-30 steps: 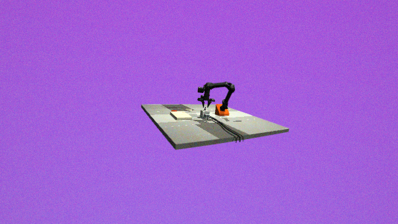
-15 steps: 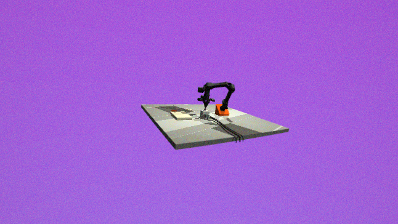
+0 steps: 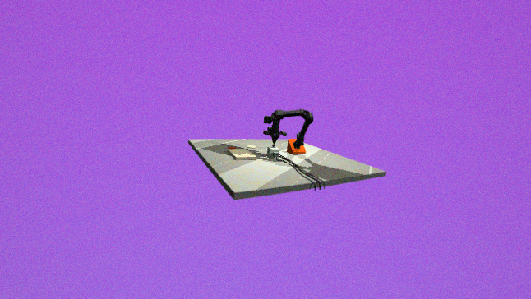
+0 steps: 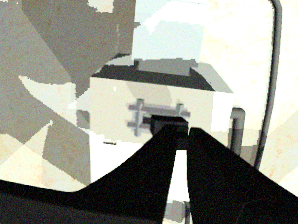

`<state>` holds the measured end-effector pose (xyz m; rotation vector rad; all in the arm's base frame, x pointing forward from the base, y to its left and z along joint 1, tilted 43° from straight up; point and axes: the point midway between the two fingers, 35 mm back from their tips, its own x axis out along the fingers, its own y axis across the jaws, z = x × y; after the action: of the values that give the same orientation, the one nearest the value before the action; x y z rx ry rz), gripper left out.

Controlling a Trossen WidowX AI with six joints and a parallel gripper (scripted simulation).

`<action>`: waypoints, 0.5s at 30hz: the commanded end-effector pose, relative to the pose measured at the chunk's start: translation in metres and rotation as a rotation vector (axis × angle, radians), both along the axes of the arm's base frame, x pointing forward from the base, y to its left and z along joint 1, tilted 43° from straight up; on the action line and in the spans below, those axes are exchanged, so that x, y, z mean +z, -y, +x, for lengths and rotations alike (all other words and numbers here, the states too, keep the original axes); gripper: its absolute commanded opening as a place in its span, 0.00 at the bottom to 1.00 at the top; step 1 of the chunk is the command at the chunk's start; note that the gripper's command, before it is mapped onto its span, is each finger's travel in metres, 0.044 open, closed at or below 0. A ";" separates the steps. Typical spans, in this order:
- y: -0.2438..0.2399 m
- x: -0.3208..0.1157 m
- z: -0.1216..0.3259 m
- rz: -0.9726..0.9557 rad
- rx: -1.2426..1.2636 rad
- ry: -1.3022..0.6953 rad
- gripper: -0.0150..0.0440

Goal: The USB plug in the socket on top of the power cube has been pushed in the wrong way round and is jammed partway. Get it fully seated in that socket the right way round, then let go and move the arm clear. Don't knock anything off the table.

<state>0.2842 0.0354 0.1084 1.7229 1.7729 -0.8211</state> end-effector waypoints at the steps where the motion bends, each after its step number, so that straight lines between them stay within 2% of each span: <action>1: 0.002 0.002 -0.001 0.000 0.001 -0.005 0.25; 15: 0.008 0.009 0.000 0.000 0.001 -0.005 0.25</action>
<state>0.2832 0.0296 0.1153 1.7227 1.7802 -0.8266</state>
